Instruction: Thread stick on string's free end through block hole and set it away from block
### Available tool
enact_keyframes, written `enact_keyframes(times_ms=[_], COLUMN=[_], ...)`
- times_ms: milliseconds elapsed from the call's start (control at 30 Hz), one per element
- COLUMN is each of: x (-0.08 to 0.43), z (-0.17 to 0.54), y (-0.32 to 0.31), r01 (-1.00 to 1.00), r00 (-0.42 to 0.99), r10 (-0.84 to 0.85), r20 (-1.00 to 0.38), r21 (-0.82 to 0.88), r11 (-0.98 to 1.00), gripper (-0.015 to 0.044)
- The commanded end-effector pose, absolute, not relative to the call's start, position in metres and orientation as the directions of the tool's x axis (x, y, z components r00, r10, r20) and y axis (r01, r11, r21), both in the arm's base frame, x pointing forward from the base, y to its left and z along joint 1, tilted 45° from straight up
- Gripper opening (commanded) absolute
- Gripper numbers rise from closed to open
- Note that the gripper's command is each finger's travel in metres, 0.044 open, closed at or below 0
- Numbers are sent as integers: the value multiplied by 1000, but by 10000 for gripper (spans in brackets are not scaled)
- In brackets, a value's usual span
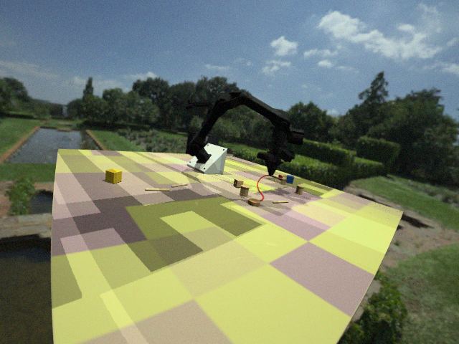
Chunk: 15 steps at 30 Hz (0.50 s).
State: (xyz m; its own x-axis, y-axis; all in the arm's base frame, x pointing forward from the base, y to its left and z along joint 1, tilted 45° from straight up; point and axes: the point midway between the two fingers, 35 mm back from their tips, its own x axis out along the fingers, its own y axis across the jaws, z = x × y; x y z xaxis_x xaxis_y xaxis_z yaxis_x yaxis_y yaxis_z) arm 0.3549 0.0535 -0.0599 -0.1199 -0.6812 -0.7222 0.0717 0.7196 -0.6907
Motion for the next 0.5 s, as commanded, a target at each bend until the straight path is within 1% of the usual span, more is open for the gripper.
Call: enact_keyframes(times_ms=[0,233,467], x=[357,360,363], z=[-57,-55,-52], y=[51,48,44], r01=[199,440,651], r00=[-118,-118,-118], r10=[-683,-683,-684], r20=[-721,-721,-720], r21=[-691,-655,-576], r11=[695,615,494], gripper=[0,0,0])
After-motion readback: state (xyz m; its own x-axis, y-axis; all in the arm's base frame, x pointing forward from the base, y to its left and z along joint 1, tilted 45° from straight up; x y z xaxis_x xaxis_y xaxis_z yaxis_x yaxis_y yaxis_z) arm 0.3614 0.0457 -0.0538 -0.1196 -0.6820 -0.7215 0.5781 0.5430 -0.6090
